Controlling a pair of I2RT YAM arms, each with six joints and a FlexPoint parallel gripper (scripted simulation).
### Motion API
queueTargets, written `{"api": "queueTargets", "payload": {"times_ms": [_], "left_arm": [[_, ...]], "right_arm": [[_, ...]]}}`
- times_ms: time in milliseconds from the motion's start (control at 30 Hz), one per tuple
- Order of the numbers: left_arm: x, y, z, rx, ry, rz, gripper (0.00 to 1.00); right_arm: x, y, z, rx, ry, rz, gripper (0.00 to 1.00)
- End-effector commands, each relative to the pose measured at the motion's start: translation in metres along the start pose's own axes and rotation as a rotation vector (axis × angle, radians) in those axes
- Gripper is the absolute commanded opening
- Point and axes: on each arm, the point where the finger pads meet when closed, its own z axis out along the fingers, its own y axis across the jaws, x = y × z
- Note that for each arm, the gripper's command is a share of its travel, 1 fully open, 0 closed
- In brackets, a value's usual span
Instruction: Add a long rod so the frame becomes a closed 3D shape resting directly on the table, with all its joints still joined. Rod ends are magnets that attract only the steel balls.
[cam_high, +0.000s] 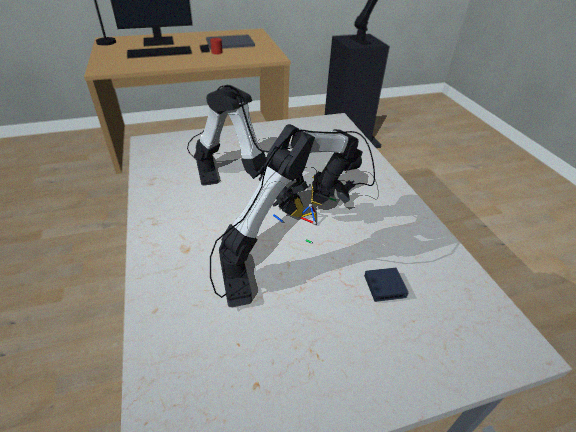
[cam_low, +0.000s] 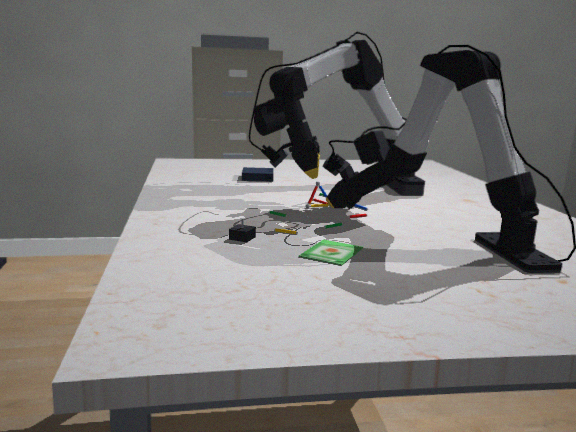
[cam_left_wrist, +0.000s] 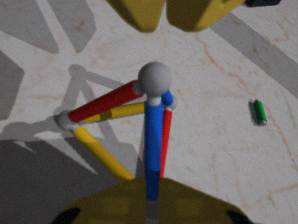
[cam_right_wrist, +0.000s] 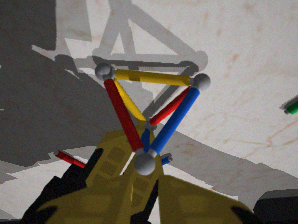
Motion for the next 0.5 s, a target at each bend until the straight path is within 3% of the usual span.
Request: {"api": "queueTargets", "payload": {"times_ms": [0,33,100,467], "left_arm": [[-0.028,-0.009,-0.002,0.024,-0.099,-0.006,0.0],[-0.028,-0.009,-0.002,0.024,-0.099,-0.006,0.0],[-0.034,-0.009,-0.007,0.026,-0.11,-0.009,0.18],[-0.02,-0.011,-0.049,0.023,-0.085,-0.008,0.18]], "right_arm": [[0.004,-0.006,-0.038,-0.034,-0.054,-0.001,0.16],[0.004,-0.006,-0.038,-0.034,-0.054,-0.001,0.16],[0.011,-0.005,-0.041,-0.043,-0.049,0.004,0.16],[0.015,-0.003,-0.042,-0.045,-0.053,0.004,0.16]]}}
